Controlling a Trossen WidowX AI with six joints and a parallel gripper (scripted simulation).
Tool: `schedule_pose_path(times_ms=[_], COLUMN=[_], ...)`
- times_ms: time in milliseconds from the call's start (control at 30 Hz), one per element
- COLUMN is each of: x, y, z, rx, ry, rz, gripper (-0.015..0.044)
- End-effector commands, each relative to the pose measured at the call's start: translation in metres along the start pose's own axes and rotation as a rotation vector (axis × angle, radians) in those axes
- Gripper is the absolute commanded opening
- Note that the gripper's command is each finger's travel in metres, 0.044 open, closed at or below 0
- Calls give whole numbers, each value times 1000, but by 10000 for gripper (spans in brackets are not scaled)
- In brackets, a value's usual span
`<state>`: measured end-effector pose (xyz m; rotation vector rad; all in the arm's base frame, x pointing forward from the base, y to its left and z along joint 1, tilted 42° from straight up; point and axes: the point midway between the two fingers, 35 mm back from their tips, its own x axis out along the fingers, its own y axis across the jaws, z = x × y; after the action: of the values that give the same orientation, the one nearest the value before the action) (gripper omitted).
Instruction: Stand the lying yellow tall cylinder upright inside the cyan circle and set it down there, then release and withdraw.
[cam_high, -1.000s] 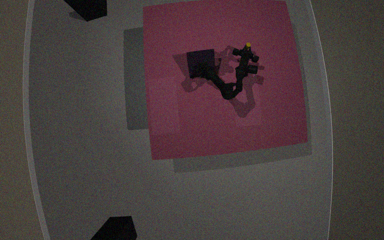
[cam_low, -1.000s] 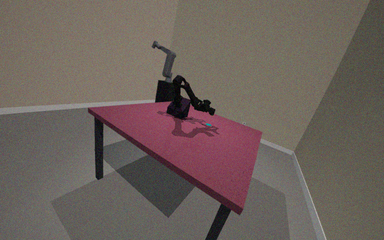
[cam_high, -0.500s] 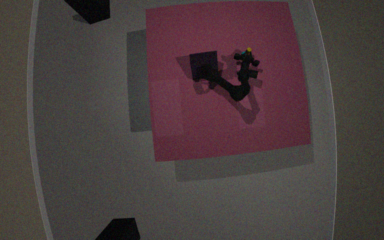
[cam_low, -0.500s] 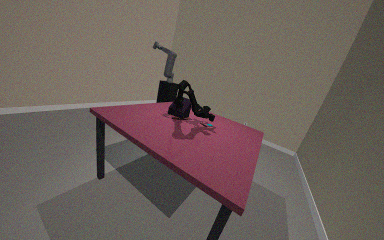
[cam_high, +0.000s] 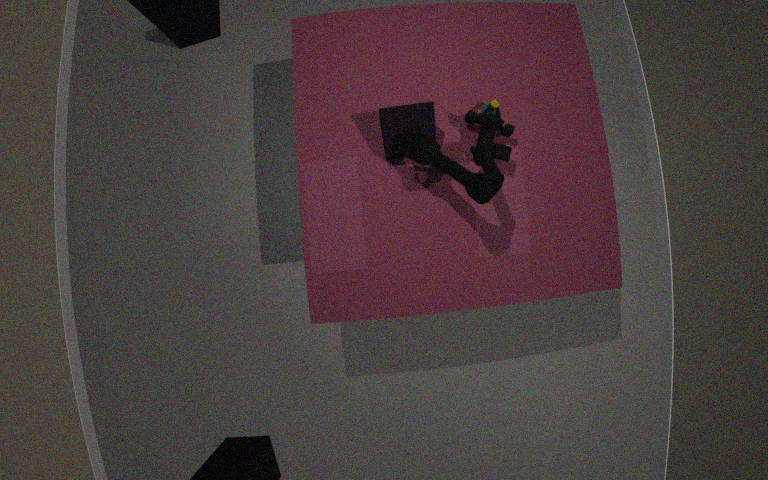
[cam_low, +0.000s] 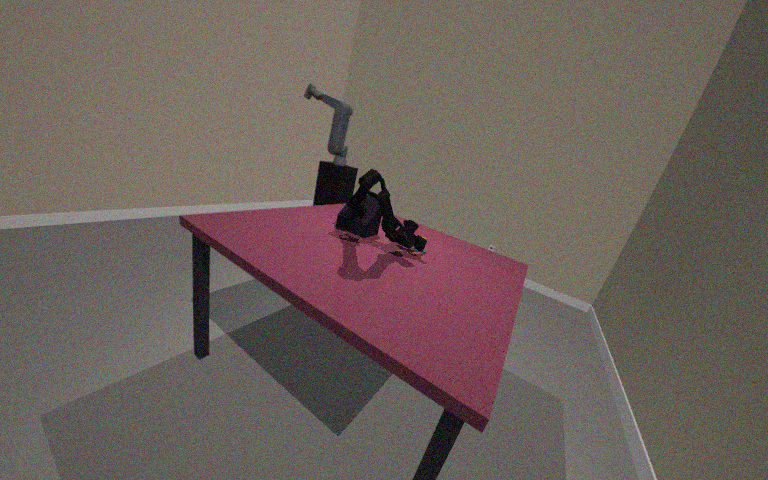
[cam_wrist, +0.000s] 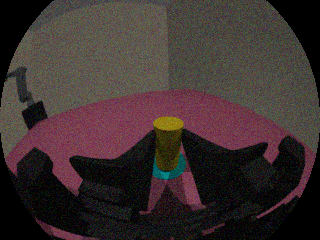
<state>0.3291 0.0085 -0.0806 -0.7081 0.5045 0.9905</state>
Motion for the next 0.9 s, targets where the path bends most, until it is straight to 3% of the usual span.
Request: schedule_pose_path(times_ms=[0,200,567,867], x=[2,2,2,0], y=[1,1,1,-1], z=[-2,-2,-2,20], rx=[-4,-4,-4,-8], ry=[-8,-8,-8,1], rz=[5,5,5,8], gripper=[105,105,394,400])
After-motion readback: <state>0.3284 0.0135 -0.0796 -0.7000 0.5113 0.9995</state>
